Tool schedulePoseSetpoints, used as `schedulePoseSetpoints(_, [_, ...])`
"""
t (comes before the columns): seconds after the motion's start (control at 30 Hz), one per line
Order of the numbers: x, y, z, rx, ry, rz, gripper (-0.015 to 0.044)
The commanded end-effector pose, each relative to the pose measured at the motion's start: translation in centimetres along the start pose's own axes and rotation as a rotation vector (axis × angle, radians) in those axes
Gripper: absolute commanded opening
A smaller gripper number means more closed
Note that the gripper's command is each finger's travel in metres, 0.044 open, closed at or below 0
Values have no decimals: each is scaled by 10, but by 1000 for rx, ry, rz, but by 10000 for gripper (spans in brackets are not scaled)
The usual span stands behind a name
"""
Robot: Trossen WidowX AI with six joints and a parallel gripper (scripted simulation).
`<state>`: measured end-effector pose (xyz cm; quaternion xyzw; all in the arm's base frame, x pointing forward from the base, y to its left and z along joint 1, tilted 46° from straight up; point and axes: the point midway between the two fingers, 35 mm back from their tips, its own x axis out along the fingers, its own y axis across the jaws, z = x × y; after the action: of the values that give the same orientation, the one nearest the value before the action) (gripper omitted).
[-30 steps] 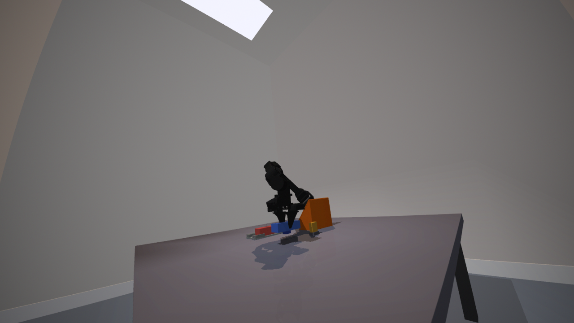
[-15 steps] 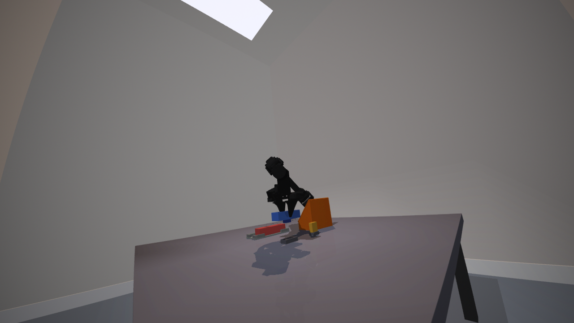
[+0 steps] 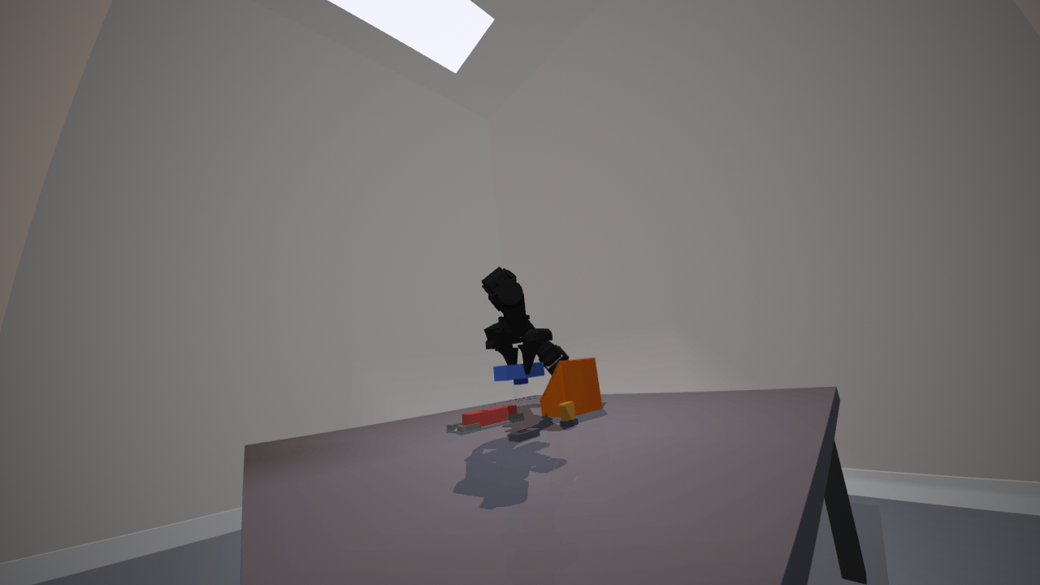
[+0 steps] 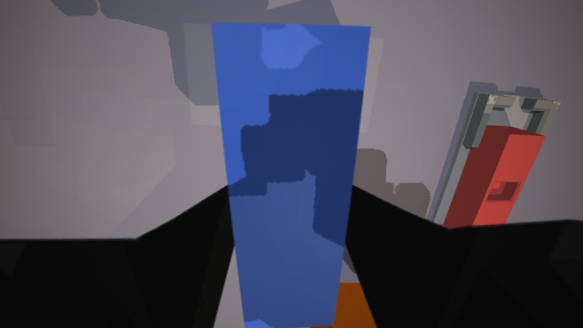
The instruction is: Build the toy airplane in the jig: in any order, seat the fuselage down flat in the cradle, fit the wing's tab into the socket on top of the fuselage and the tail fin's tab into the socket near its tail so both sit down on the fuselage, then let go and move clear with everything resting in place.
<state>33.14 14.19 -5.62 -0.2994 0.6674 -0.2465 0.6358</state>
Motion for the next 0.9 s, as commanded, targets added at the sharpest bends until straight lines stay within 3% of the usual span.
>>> schedulePoseSetpoints(0.0, [-5, -2, -1, -7, 3, 4, 0])
schedulePoseSetpoints(0.87, [3, -88, 2, -492, -7, 22, 0])
